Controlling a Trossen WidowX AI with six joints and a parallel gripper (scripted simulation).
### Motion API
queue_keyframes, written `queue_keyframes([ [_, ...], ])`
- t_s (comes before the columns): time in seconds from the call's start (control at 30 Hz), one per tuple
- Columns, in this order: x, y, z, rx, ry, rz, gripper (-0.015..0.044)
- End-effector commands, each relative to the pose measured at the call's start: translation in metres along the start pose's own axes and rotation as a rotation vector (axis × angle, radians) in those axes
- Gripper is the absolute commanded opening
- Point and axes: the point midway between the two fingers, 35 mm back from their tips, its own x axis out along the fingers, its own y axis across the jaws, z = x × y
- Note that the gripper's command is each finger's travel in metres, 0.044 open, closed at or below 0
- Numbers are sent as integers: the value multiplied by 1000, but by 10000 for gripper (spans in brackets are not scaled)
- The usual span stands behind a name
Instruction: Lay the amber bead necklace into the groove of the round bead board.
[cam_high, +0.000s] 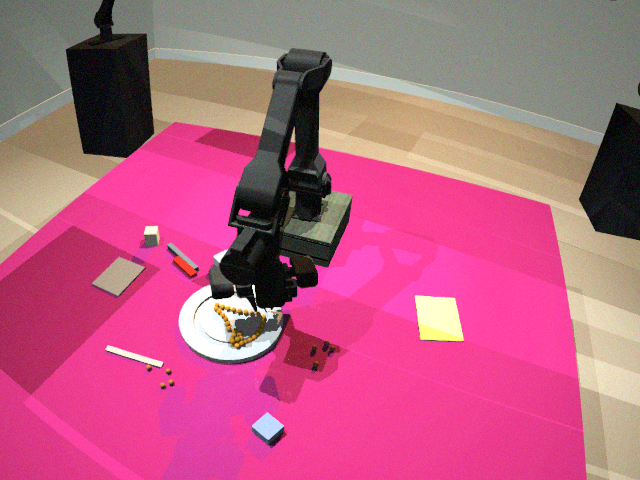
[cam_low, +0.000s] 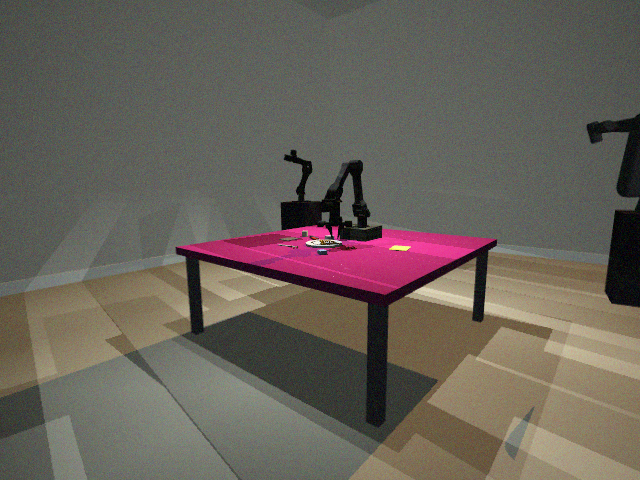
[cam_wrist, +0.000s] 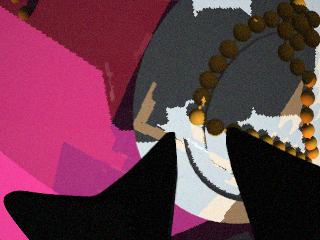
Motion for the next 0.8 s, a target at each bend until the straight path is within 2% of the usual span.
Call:
queue_keyframes([
  [0.0,-12,-6,0,860,-6,-5,120],
  [0.67,-24,-9,-2,1925,-9,-2,120],
  [0.77,-24,-9,-2,1976,-10,-1,120],
])
